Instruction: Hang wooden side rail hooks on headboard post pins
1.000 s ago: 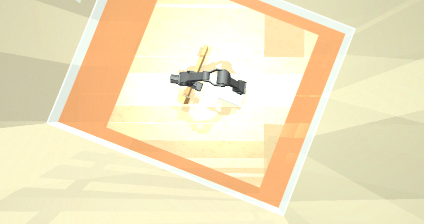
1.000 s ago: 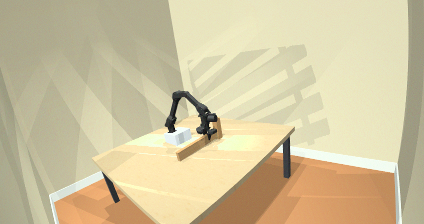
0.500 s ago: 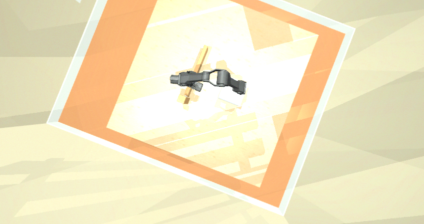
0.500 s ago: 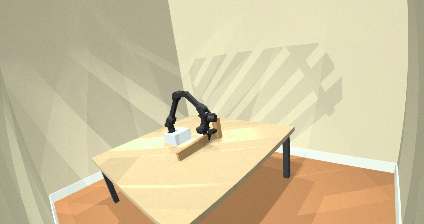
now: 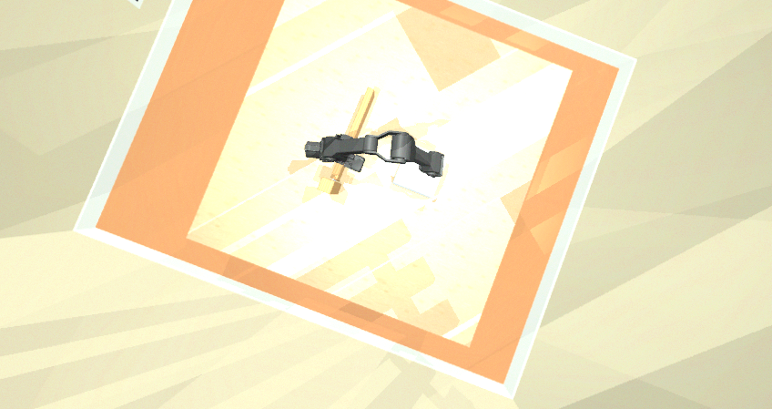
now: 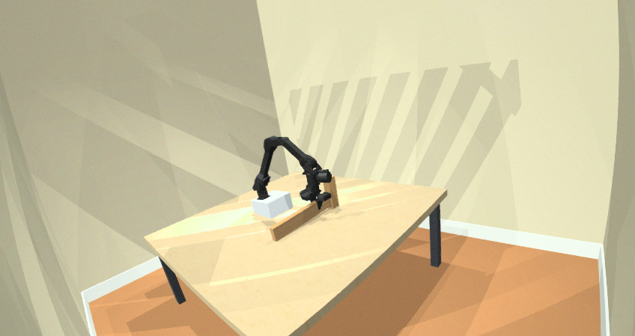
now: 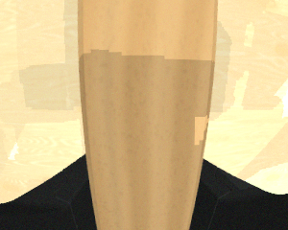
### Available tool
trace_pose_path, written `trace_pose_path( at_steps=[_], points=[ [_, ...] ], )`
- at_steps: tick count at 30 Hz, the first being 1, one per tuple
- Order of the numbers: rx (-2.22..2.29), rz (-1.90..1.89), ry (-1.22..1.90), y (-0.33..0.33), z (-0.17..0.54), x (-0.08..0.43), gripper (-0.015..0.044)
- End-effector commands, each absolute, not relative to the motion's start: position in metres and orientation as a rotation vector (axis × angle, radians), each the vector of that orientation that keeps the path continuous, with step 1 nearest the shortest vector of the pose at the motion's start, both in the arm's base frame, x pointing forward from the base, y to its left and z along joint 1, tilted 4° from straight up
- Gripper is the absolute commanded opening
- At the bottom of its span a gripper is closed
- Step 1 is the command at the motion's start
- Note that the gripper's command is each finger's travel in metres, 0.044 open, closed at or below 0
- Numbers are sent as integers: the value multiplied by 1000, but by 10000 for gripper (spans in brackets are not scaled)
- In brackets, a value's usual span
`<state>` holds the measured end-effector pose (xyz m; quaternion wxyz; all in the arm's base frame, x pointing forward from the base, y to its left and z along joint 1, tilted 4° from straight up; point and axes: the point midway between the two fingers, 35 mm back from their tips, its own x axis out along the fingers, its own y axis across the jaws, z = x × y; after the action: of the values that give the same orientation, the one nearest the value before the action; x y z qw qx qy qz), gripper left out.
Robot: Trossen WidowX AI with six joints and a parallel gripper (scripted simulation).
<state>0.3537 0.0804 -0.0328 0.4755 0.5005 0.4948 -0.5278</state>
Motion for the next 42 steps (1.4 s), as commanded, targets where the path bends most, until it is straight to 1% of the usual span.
trace_pose_path(
  at_steps=[1,42],
  points=[
    [1228,-1286,1208,83,-32,355,0],
    [1228,-1286,1208,87,-32,354,0]
  ],
)
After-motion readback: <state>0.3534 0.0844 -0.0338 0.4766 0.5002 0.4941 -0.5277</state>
